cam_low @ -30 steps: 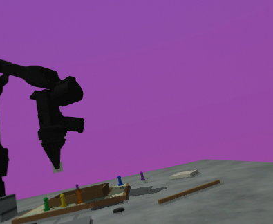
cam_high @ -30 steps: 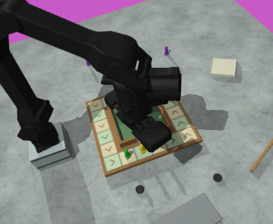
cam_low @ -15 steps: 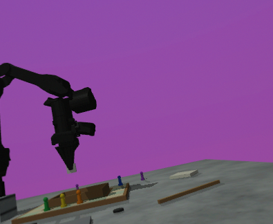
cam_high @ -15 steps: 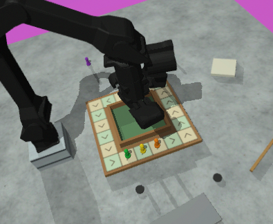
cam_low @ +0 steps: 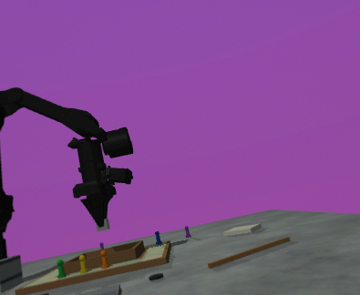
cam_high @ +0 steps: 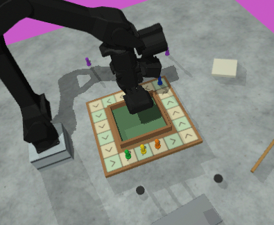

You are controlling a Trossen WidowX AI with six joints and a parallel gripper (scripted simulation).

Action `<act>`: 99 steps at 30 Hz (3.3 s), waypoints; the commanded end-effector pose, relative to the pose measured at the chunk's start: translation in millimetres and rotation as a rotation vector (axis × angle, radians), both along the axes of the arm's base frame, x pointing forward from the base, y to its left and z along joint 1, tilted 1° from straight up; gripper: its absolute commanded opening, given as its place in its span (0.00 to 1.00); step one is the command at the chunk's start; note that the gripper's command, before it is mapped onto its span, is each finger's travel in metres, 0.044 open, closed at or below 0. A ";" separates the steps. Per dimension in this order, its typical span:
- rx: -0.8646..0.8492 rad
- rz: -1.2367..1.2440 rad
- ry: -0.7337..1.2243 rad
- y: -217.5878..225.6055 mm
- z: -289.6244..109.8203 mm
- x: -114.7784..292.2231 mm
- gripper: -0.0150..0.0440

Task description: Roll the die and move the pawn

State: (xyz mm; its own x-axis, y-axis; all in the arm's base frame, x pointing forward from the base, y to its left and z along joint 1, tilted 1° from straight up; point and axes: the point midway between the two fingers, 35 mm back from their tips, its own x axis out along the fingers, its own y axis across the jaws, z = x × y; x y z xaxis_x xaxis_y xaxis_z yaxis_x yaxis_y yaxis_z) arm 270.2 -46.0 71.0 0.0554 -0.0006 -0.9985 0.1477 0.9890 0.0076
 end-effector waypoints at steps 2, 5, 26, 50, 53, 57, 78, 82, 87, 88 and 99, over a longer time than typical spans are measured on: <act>-0.014 -0.020 -0.074 -0.2 -3.0 0.5 0.25; -0.029 -0.021 -0.175 -1.0 -4.9 2.1 0.25; -0.135 -0.022 -0.827 -2.6 -10.0 7.6 0.25; -0.136 -0.016 -0.829 4.5 17.8 -24.0 0.30; -0.136 -0.016 -0.829 4.5 17.8 -24.0 0.43; -0.136 -0.016 -0.829 4.5 17.8 -24.0 0.61; -0.045 -0.020 -0.259 1.8 30.6 -9.1 1.00; -0.016 -0.019 -0.078 1.0 20.2 -4.6 1.00; -0.012 -0.016 -0.069 1.3 18.1 -4.1 1.00; -0.013 -0.007 -0.069 -0.3 17.7 -3.6 0.96; -0.044 0.531 0.012 -114.4 -11.3 -0.4 0.59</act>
State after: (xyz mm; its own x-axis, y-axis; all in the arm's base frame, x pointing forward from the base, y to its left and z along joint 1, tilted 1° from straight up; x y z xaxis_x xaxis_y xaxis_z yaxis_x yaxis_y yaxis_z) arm 272.2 -123.8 68.3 0.0699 -0.0141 -0.9975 -0.2260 0.9737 -0.0296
